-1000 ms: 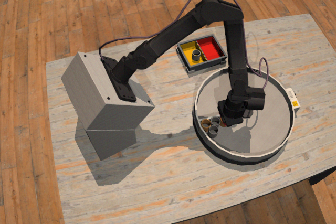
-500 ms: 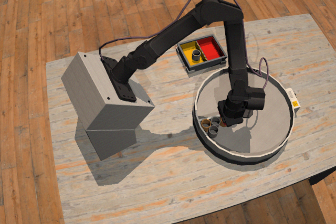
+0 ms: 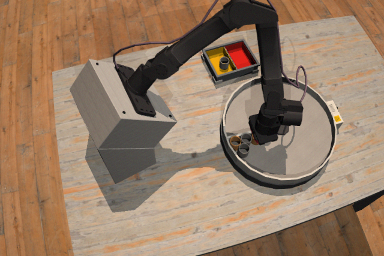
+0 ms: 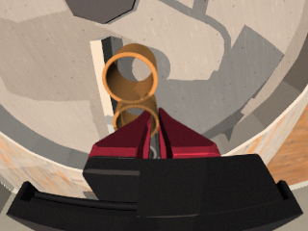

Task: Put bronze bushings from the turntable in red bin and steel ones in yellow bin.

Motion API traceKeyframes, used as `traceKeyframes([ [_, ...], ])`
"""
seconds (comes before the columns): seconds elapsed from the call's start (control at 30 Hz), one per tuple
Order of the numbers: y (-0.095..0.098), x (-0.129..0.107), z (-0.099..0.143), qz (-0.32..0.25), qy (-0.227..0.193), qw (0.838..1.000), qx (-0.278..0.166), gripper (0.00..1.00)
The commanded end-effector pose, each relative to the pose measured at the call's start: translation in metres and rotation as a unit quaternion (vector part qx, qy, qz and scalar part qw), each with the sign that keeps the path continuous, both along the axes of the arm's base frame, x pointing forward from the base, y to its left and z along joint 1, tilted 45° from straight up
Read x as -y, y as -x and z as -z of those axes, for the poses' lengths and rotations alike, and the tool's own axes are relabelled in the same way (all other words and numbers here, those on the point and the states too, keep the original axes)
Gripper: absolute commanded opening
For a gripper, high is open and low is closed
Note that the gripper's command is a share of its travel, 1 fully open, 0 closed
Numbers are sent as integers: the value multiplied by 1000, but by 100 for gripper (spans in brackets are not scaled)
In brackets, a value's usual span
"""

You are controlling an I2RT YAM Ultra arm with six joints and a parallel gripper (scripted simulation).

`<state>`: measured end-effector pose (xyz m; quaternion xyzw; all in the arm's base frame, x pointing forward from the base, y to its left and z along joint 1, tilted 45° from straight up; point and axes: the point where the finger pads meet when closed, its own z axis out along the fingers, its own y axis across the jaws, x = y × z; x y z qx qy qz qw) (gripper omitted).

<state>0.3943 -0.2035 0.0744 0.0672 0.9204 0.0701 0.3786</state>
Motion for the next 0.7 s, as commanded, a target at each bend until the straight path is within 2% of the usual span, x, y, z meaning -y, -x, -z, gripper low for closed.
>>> traceKeyframes([
  [0.0,5,-5,1,-2,-13,1000,-3,0],
  [0.23,5,-4,0,-2,-12,1000,-2,0],
  [0.37,12,-3,-6,-1,-8,1000,0,0],
  [0.5,13,0,-14,-1,-4,1000,5,0],
  [0.67,26,3,-30,-1,-2,1000,7,0],
])
